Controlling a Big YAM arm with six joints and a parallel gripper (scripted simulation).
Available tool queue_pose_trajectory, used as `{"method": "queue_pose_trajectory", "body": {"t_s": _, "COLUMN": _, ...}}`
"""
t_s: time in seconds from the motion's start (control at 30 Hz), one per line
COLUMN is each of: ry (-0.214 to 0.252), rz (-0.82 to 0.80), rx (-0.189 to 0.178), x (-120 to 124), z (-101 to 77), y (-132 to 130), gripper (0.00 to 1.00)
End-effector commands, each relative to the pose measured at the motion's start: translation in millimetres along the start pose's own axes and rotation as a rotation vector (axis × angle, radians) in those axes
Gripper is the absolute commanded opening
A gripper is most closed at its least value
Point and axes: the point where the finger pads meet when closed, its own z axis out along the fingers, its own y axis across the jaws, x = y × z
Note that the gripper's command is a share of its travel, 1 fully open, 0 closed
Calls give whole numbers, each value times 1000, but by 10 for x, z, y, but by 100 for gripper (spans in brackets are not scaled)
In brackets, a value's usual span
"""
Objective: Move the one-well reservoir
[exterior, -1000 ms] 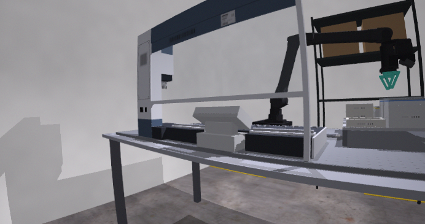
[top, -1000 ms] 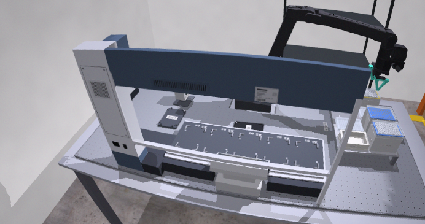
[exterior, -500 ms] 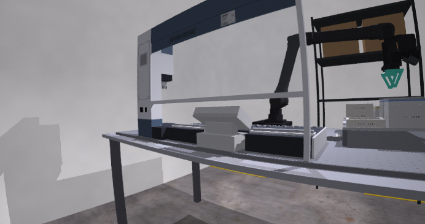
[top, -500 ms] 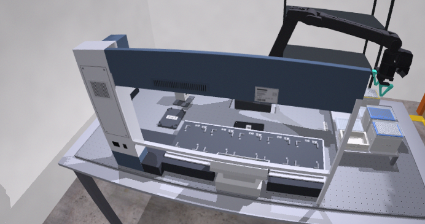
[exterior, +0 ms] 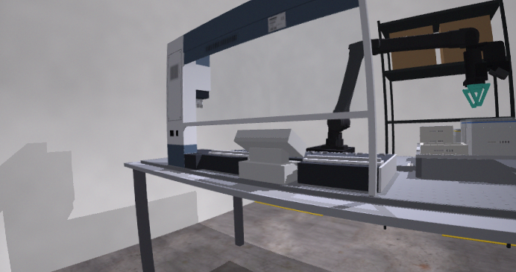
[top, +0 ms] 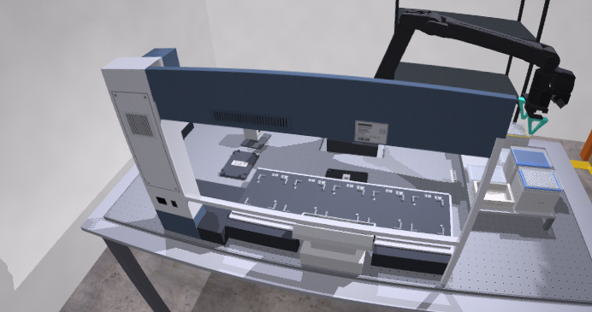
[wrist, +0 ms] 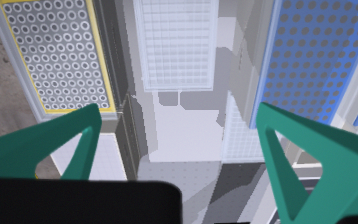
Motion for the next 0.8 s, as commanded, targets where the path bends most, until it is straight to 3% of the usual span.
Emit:
{"method": "queue_pose_trajectory", "body": {"t_s": 0.0, "ry": -56, "rz": -19, "rx": 7, "x": -101, "z": -255, "y": -3, "gripper": 100}}
{"method": "queue_pose_trajectory", "body": {"t_s": 0.53, "ry": -56, "rz": -19, "rx": 7, "x": -101, "z": -255, "y": -3, "gripper": 100}}
{"method": "queue_pose_trajectory", "body": {"t_s": 0.67, "ry": -52, "rz": -19, "rx": 7, "x": -155, "z": -239, "y": -282, "gripper": 100}}
{"method": "queue_pose_trajectory", "body": {"t_s": 0.77, "ry": -52, "rz": -19, "rx": 8, "x": -155, "z": -239, "y": -334, "gripper": 100}}
